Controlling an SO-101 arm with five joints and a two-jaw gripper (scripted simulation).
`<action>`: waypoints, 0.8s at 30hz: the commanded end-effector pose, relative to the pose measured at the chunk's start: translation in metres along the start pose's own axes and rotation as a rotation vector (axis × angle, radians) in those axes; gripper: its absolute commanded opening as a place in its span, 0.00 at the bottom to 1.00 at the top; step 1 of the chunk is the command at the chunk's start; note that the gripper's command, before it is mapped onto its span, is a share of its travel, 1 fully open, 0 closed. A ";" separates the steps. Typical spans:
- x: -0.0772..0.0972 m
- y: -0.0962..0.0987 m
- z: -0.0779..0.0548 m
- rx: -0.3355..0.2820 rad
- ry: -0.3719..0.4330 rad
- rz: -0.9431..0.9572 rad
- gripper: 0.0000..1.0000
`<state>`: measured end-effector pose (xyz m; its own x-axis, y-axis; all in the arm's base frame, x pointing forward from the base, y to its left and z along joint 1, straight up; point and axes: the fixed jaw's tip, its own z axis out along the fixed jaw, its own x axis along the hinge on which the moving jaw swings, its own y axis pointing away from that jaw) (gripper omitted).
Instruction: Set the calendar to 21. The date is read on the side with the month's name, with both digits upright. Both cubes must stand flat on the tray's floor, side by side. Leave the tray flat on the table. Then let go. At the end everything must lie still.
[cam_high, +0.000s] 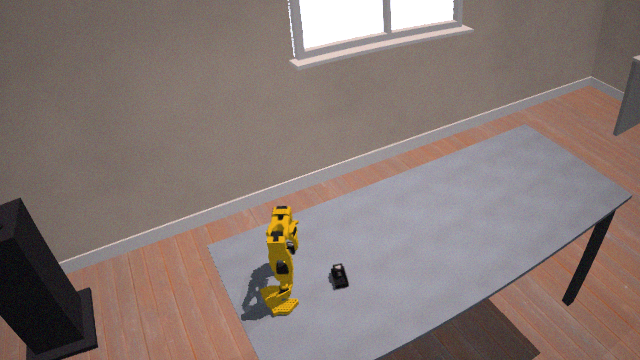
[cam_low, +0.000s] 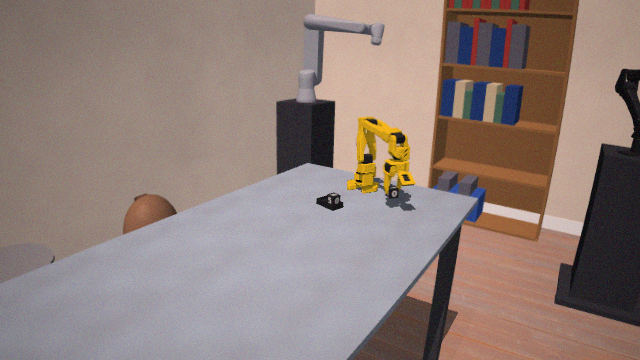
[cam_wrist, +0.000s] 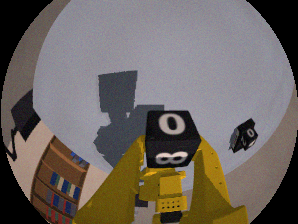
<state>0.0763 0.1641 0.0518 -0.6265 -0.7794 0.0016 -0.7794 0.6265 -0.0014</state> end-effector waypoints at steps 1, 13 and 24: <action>-0.004 0.002 -0.006 -0.012 -0.050 0.003 0.00; -0.004 0.002 -0.002 -0.012 -0.050 0.003 0.00; -0.004 0.002 0.001 -0.012 -0.050 0.003 0.00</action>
<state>0.0770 0.1655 0.0469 -0.6265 -0.7793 -0.0137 -0.7794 0.6265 0.0017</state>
